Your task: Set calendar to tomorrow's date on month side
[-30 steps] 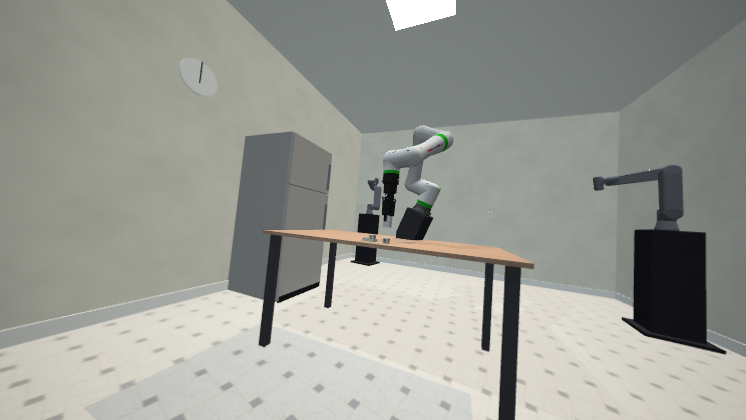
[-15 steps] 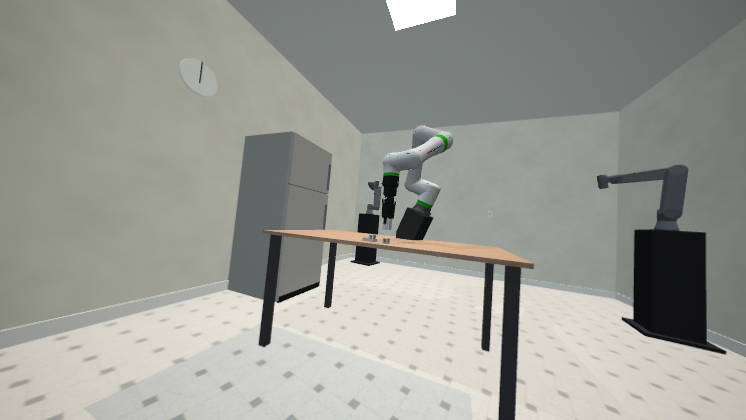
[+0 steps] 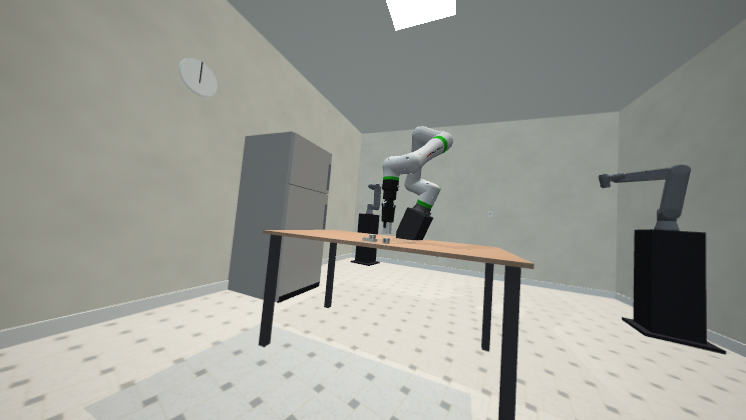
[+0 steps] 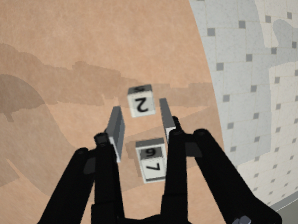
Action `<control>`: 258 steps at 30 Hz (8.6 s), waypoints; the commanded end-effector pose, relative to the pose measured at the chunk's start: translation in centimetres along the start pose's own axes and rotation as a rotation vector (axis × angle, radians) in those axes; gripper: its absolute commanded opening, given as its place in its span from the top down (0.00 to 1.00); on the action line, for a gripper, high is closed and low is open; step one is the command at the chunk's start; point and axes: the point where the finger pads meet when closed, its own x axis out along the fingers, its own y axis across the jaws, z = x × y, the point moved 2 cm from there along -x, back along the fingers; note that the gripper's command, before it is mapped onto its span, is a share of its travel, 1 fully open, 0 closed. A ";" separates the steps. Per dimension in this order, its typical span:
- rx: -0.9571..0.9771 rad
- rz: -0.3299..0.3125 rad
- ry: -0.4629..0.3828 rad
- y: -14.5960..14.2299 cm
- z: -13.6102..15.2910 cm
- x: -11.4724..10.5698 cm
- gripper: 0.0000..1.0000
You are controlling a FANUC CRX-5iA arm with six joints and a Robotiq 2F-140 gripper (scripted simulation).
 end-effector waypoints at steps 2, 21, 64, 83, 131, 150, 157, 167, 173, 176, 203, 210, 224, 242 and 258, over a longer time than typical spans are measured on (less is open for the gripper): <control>0.000 0.000 0.000 0.0 0.0 0.3 0.64; 0.000 0.000 0.000 0.0 0.0 1.3 0.64; 0.000 0.000 0.000 0.0 0.0 1.5 0.64; 0.000 0.000 0.000 0.0 0.0 4.1 0.64; 0.000 0.000 0.000 0.0 0.0 4.3 0.75; 0.000 0.000 0.000 0.0 0.0 4.3 0.75; 0.000 0.000 0.000 0.0 0.0 4.3 0.75; 0.000 0.000 0.000 0.0 0.0 3.0 0.75; 0.000 0.000 0.000 0.0 0.0 0.4 0.75; 0.000 0.000 0.000 0.0 0.0 -1.9 0.75; 0.009 0.000 -0.002 0.1 10.1 -6.5 0.75; 0.011 0.001 0.000 -0.2 12.8 -6.7 0.75; 0.011 0.000 0.000 -0.2 12.8 -6.4 0.75; 0.011 0.000 0.000 -0.1 12.8 -2.1 0.75; 0.011 0.000 0.000 -0.1 12.8 -0.3 0.75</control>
